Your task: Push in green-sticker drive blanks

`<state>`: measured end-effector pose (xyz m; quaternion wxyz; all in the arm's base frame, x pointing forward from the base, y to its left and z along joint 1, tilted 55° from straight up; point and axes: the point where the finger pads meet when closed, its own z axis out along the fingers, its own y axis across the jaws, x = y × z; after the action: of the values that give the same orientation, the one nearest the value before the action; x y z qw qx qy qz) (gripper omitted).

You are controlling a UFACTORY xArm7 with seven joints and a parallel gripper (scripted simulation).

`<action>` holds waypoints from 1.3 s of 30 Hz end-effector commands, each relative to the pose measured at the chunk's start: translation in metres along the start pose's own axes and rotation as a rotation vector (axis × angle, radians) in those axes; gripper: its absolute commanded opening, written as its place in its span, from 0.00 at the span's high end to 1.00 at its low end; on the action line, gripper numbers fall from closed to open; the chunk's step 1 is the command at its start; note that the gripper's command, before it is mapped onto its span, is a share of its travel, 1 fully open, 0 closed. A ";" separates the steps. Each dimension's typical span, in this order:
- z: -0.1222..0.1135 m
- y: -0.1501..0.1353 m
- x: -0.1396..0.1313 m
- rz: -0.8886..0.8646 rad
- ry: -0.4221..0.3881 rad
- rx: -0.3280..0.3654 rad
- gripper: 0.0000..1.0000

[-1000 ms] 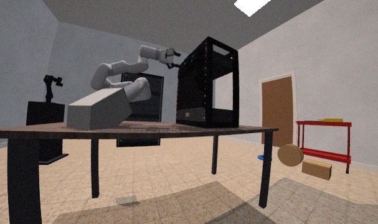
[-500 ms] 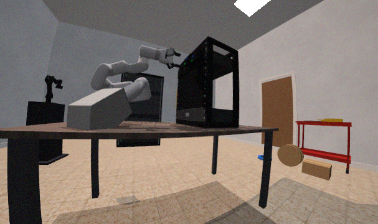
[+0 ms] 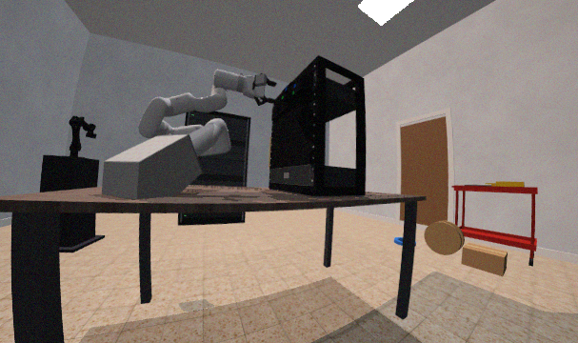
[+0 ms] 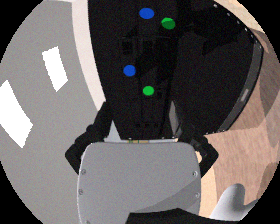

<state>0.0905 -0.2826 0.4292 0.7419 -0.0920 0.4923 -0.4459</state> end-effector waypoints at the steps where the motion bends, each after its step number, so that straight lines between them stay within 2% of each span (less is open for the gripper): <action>1: 0.000 -0.001 0.002 -0.001 0.001 0.002 0.00; 6: -0.001 0.002 0.013 -0.001 0.001 0.002 0.00; 13: -0.001 0.010 0.048 -0.001 0.001 0.002 0.00; 15: -0.001 0.010 0.048 -0.001 0.001 0.002 0.00; 27: -0.001 0.025 0.107 -0.001 0.001 0.002 0.00; 39: -0.001 0.027 0.116 -0.001 0.001 0.002 0.00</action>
<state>0.1197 -0.3531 0.3378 0.7422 -0.0916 0.4920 -0.4458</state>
